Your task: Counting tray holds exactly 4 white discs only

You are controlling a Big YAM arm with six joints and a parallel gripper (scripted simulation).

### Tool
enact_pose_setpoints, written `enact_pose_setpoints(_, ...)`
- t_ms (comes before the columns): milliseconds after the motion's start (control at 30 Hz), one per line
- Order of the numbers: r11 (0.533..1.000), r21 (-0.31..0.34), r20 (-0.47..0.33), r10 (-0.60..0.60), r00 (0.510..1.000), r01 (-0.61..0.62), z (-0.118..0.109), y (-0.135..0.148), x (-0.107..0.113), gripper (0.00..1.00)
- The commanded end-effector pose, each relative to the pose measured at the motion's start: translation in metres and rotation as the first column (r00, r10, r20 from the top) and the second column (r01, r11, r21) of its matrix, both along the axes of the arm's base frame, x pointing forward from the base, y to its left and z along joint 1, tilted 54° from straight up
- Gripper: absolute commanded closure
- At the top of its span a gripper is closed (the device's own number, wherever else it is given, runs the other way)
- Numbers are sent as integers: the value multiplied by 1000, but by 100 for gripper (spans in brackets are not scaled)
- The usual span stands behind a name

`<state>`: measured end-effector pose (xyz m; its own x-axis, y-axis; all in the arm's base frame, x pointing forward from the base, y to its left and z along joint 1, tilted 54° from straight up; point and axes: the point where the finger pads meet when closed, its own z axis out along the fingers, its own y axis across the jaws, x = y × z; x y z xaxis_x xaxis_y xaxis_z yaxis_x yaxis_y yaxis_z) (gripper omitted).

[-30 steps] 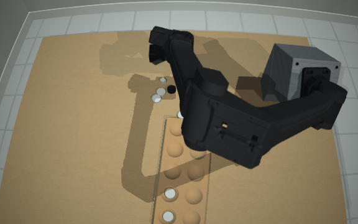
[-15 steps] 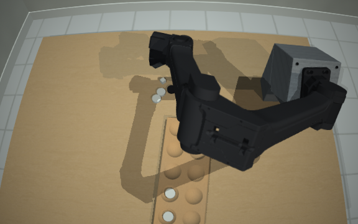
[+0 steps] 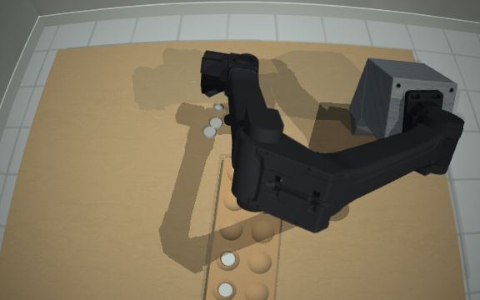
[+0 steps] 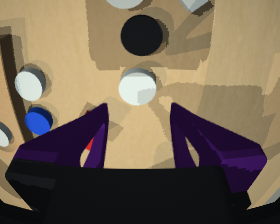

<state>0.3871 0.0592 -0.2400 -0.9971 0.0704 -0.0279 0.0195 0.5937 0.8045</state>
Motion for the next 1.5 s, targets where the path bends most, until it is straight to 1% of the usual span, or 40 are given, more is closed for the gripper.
enact_pose_setpoints(0,1000,5,-21,1,1000,-1,-7,12,-4,55)
enact_pose_setpoints(800,1000,5,-17,1,1000,-1,-23,33,-1,55)
enact_pose_setpoints(1467,1000,6,-17,1,1000,-1,-27,38,-1,55)
